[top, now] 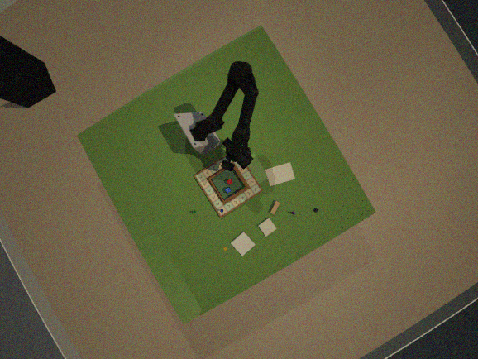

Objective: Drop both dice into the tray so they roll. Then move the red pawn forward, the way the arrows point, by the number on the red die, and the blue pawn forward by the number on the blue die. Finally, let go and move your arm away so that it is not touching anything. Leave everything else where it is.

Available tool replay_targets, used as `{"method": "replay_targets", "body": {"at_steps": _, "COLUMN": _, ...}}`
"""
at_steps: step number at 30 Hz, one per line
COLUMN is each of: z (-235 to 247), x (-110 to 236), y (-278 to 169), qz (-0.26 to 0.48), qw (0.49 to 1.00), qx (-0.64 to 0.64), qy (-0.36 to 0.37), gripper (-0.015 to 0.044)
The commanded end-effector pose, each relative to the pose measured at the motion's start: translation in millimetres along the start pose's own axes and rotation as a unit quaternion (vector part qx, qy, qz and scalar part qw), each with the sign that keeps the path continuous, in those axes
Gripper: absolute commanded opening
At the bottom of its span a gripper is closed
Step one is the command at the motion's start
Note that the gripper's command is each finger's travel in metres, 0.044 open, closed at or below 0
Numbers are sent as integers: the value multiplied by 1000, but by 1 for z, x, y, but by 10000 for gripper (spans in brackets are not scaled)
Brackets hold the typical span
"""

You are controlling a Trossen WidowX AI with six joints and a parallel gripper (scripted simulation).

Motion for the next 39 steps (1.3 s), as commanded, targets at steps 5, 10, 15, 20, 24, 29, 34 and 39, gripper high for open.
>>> {"method": "replay_targets", "body": {"at_steps": 5, "z": 1, "x": -14, "y": -2, "qz": 1, "qw": 1000, "qx": -5, "qy": 1, "gripper": 0}}
{"method": "replay_targets", "body": {"at_steps": 10, "z": 0, "x": -19, "y": -2, "qz": 1, "qw": 1000, "qx": -5, "qy": 1, "gripper": 0}}
{"method": "replay_targets", "body": {"at_steps": 15, "z": 0, "x": -27, "y": -2, "qz": 1, "qw": 1000, "qx": -5, "qy": 1, "gripper": 0}}
{"method": "replay_targets", "body": {"at_steps": 20, "z": 1, "x": -26, "y": -1, "qz": 0, "qw": 1000, "qx": -1, "qy": 2, "gripper": 53}}
{"method": "replay_targets", "body": {"at_steps": 24, "z": 1, "x": -26, "y": -1, "qz": 0, "qw": 1000, "qx": -1, "qy": 2, "gripper": 158}}
{"method": "replay_targets", "body": {"at_steps": 29, "z": 1, "x": -26, "y": -1, "qz": 0, "qw": 1000, "qx": -1, "qy": 2, "gripper": 289}}
{"method": "replay_targets", "body": {"at_steps": 34, "z": 1, "x": -25, "y": -1, "qz": 0, "qw": 1000, "qx": -1, "qy": 2, "gripper": 420}}
{"method": "replay_targets", "body": {"at_steps": 39, "z": -1, "x": 15, "y": -1, "qz": 2, "qw": 1000, "qx": -4, "qy": -1, "gripper": 440}}
Point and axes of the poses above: the point midway between the two fingers, 35 mm back from their tips, its own x axis back along the fingers, its own z axis across the jaws, y = z × x, the point moved 9 cm from there along x, back along the fingers, and after that the axes turned 10 degrees about -x, right-handed, at the moved point
